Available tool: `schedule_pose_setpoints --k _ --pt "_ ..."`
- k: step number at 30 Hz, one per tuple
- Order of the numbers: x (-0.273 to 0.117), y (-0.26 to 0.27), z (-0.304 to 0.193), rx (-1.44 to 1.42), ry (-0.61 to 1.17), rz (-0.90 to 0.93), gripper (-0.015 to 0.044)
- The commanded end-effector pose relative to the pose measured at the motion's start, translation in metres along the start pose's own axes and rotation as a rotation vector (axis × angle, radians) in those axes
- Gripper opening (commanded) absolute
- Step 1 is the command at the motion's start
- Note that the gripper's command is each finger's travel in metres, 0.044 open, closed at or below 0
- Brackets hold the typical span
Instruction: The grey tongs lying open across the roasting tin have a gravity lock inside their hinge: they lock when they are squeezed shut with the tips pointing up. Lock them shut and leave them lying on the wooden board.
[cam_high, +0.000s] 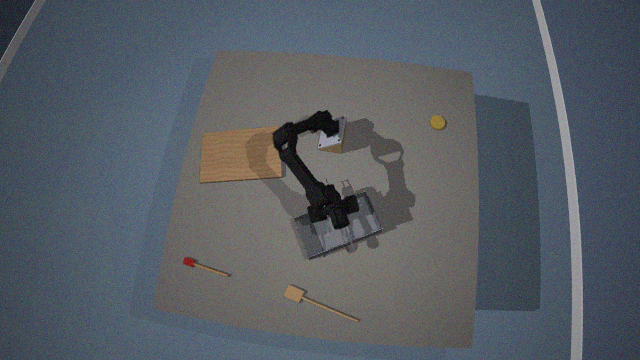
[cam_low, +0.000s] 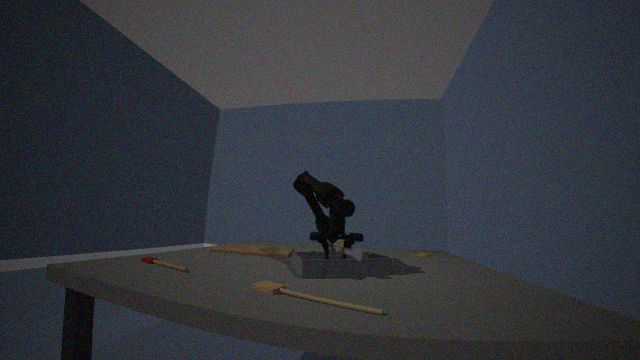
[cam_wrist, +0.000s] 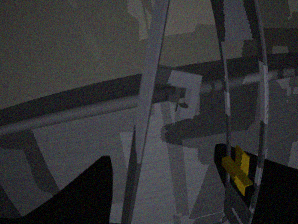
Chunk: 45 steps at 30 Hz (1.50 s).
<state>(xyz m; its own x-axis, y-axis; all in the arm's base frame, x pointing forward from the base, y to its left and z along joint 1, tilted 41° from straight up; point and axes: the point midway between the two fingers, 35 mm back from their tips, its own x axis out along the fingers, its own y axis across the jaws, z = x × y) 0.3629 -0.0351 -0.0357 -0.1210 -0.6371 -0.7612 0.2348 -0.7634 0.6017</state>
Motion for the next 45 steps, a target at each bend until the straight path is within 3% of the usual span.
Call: schedule_pose_setpoints --k 1,35,41,45 --pt "0.0 0.0 0.0 0.001 0.0 0.0 0.0247" --pt "0.0 0.0 0.0 0.001 0.0 0.0 0.0021" --pt "-0.003 0.0 -0.001 0.001 0.0 0.0 -0.0137" --pt "-0.031 0.0 -0.006 -0.002 0.0 -0.002 -0.015"
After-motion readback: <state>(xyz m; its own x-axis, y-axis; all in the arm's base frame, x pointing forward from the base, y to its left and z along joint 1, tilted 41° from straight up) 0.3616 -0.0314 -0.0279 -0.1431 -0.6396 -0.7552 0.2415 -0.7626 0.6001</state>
